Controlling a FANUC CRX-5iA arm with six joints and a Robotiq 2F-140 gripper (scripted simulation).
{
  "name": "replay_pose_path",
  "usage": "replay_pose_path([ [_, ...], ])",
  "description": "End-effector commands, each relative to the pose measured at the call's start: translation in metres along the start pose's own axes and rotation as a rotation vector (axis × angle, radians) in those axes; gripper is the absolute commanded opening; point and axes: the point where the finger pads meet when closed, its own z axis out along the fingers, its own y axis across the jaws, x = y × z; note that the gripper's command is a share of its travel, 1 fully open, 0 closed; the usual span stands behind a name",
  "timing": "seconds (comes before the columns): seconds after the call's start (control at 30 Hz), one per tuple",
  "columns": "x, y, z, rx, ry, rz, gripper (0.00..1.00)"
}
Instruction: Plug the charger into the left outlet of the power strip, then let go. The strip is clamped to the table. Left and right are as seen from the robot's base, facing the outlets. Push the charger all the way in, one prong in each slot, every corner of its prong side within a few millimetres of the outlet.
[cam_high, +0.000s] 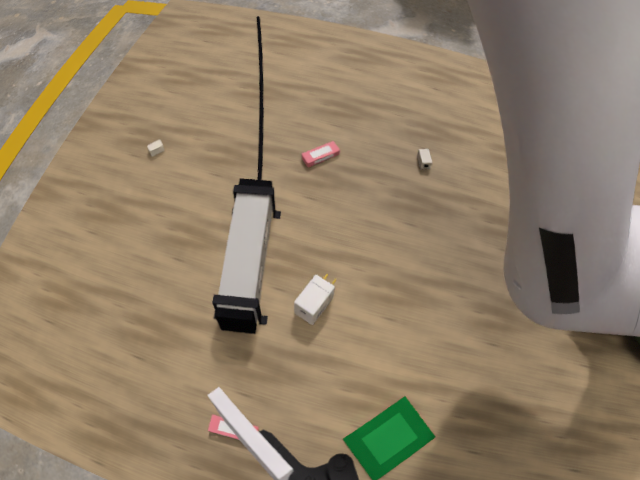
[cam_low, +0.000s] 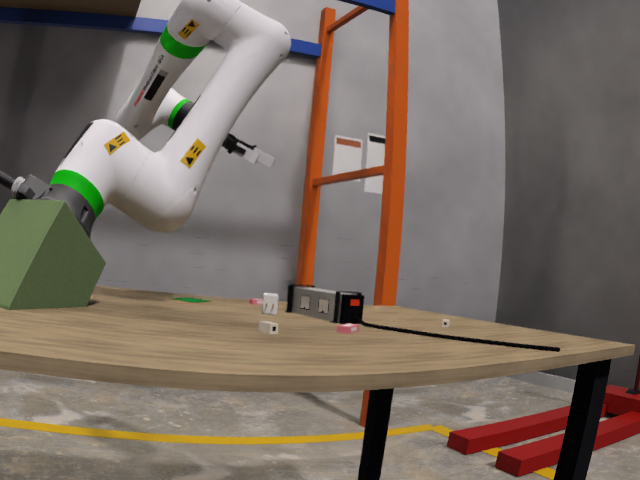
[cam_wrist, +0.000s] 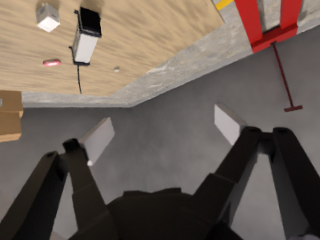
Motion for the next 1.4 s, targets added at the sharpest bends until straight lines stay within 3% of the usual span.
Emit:
replay_pose_path([
  [0.0,-0.001,0.000,0.000,0.000,0.000,0.001,1.00],
  [0.6,-0.001,0.000,0.000,0.000,0.000,0.002,1.00],
  [0.77,0.000,-0.004,0.007,0.030,0.000,0.018,1.00],
  [0.9,0.002,-0.016,0.024,0.106,-0.001,0.062,1.00],
  [1.03,0.005,-0.039,0.053,0.241,-0.007,0.150,1.00],
  [1.1,0.005,-0.039,0.053,0.241,-0.007,0.150,1.00],
  [1.23,0.009,-0.075,0.090,0.434,-0.024,0.296,1.00],
  [1.33,0.010,-0.086,0.100,0.490,-0.031,0.343,1.00],
  [1.37,0.012,-0.098,0.110,0.549,-0.040,0.395,1.00],
])
